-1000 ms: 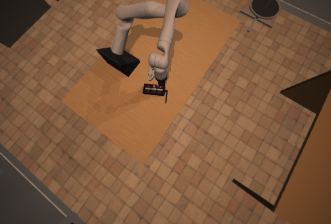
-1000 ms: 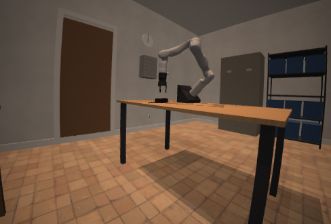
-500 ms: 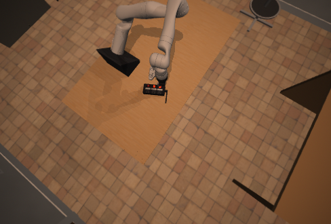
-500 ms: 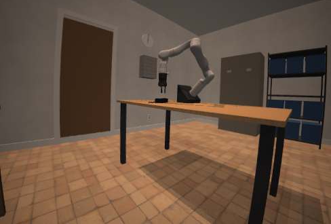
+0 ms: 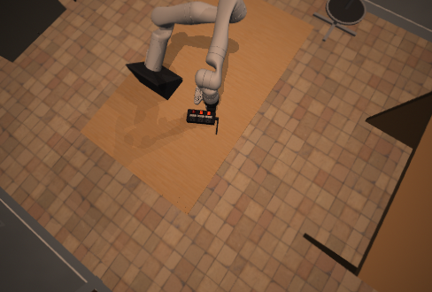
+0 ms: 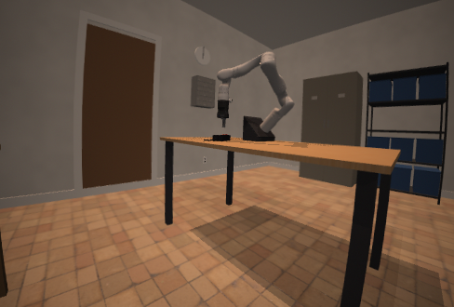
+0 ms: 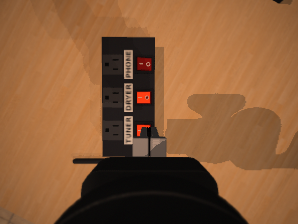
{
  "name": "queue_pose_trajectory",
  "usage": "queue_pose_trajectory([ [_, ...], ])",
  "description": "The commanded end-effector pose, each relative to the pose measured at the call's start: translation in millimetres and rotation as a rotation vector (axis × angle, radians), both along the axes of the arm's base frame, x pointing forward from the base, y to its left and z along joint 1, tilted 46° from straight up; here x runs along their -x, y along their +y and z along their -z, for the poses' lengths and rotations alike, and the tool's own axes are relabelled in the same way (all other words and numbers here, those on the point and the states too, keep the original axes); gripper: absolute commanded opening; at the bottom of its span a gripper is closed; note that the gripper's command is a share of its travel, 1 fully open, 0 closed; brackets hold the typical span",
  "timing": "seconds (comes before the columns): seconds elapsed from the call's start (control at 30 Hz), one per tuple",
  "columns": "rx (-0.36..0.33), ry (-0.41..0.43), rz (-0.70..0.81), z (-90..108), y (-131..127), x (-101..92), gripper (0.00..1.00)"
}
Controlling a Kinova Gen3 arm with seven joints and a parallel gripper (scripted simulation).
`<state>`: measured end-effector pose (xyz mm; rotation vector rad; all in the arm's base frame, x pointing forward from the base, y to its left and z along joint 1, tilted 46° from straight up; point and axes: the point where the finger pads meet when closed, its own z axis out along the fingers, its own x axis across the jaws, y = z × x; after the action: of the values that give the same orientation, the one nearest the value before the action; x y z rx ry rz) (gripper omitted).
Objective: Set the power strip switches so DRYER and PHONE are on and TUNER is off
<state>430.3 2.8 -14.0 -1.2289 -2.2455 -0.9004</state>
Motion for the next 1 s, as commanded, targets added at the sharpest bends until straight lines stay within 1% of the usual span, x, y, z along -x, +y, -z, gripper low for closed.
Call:
queue_pose_trajectory([
  [0.0, 0.001, -0.001, 0.001, -0.5, -0.9, -0.5, 0.0],
  [0.97, 0.001, -0.001, 0.001, 2.1, 1.7, -0.3, 0.0],
])
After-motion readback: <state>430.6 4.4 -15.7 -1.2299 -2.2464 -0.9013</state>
